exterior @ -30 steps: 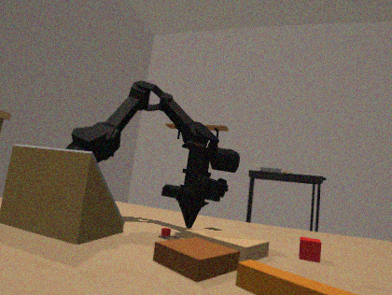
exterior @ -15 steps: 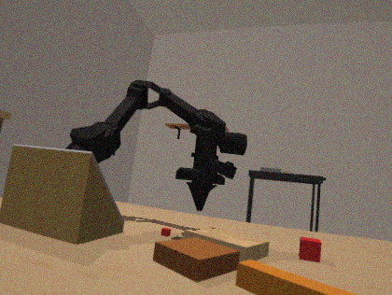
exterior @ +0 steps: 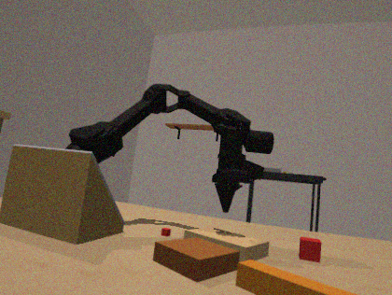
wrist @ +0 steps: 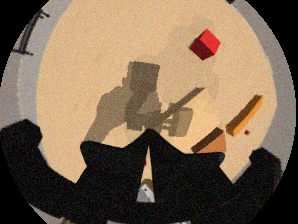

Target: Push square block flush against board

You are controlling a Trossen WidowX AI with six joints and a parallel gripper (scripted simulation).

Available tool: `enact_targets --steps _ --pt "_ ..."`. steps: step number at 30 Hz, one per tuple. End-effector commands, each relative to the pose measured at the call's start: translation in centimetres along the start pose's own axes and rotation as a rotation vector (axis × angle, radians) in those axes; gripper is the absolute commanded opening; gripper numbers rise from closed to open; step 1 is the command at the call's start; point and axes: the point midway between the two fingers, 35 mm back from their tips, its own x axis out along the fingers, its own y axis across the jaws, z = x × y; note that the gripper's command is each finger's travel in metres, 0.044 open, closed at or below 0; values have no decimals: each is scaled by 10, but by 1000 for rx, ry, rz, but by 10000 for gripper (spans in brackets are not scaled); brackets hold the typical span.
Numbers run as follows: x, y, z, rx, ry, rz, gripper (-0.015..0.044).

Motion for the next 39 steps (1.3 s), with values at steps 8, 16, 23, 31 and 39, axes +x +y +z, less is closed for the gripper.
enact_targets --steps 8,16,23,31,39 --pt "4 -27 43 -381 9 8 0" --pt "8 -50 70 -659 8 14 0" --pt "11 -64 84 -815 7 17 0" --pt "63 -63 83 -815 6 19 0" --pt "66 -63 83 -815 6 19 0"
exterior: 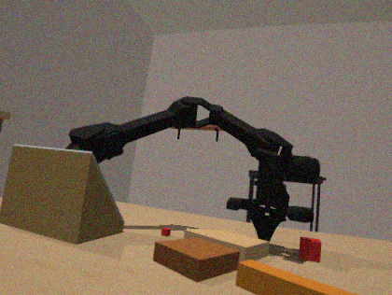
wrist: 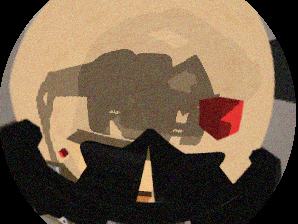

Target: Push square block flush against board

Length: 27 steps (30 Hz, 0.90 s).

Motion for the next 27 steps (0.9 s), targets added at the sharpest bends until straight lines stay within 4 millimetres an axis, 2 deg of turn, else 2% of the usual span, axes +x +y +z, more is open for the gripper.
enact_targets --steps 1,27 --pt "2 -2 -2 4 1 -5 0" --pt "3 -4 -24 5 3 -6 0"
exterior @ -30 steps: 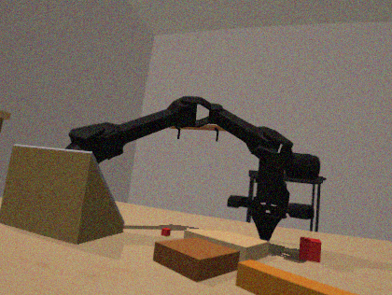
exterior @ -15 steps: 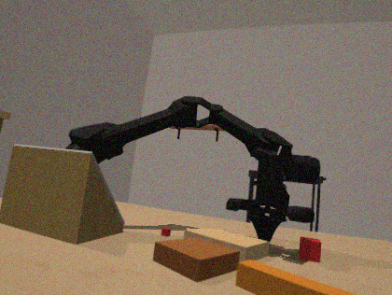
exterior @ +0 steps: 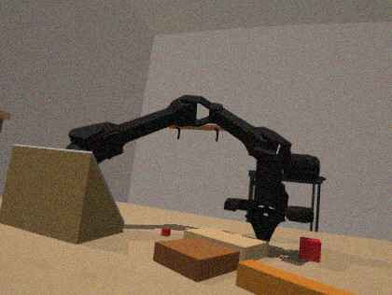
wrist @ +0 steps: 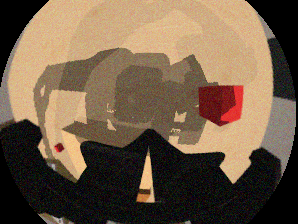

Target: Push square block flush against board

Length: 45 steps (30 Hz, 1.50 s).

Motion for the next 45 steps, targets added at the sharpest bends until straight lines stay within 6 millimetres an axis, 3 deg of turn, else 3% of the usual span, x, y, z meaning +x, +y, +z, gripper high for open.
enact_targets --steps 1,11,42,45 --pt "1 1 -7 2 6 2 0" --pt "1 0 -9 2 7 2 0" --pt "1 -1 41 1 3 3 0" --pt "-29 -3 39 -2 0 -2 0"
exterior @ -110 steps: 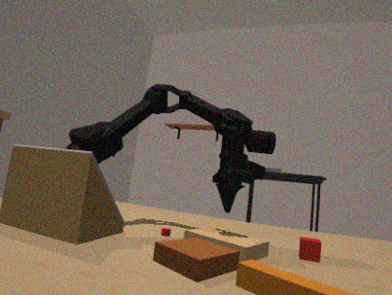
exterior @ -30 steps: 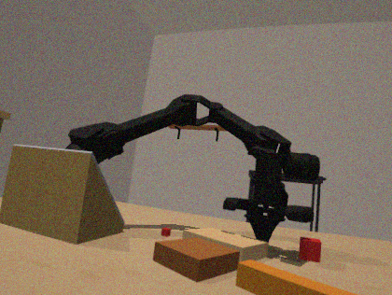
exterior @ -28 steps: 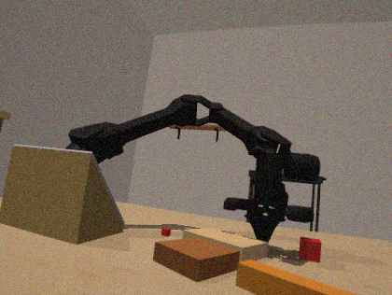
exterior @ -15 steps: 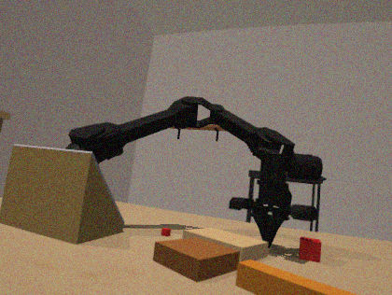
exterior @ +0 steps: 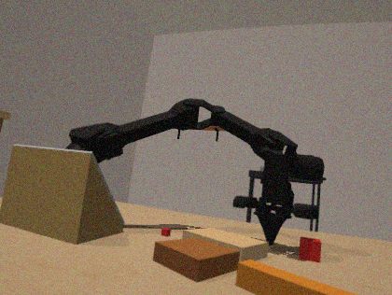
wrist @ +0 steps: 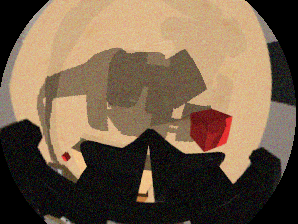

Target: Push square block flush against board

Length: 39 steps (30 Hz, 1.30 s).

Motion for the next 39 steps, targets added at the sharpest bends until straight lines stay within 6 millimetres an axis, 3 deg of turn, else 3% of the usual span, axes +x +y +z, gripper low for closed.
enact_targets --steps 1,3,10,39 --pt "-36 -3 0 3 1 -5 0" --pt "-47 -2 0 4 3 -3 0" --pt "-48 0 -1 27 3 -3 0" --pt "-55 99 -51 1020 5 -3 0"
